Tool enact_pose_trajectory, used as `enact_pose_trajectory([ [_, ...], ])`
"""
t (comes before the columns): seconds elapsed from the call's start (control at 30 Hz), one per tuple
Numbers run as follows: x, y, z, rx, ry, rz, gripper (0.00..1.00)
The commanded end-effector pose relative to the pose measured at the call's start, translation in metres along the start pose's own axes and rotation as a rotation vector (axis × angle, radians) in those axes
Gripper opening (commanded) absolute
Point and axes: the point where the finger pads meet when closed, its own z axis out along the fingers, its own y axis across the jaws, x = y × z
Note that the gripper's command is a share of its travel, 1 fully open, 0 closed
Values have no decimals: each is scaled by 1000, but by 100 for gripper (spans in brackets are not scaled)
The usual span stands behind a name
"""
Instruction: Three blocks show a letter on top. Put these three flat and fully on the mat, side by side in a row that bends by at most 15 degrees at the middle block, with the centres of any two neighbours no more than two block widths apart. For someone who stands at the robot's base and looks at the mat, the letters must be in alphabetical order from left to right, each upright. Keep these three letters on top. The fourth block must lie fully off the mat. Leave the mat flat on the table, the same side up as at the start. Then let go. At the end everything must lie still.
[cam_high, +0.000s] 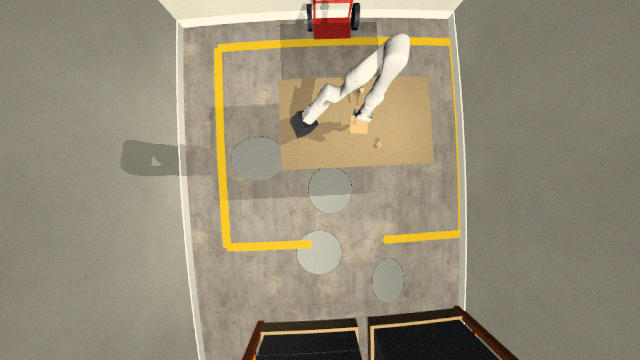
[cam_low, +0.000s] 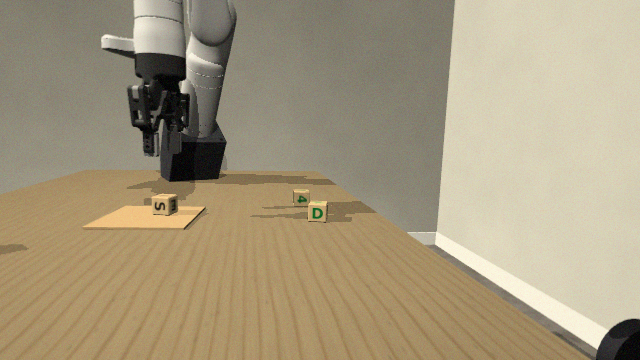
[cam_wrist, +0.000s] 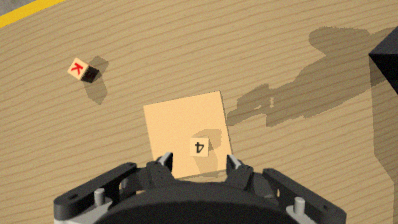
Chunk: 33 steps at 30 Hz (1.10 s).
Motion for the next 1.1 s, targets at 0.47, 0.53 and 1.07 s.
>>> enact_pose_trajectory([
  [0.47,0,0,7,0,-1,0,67],
  [0.53,0,0,9,0,-1,0,67],
  [1.07,0,0,30,0,-1,0,67],
])
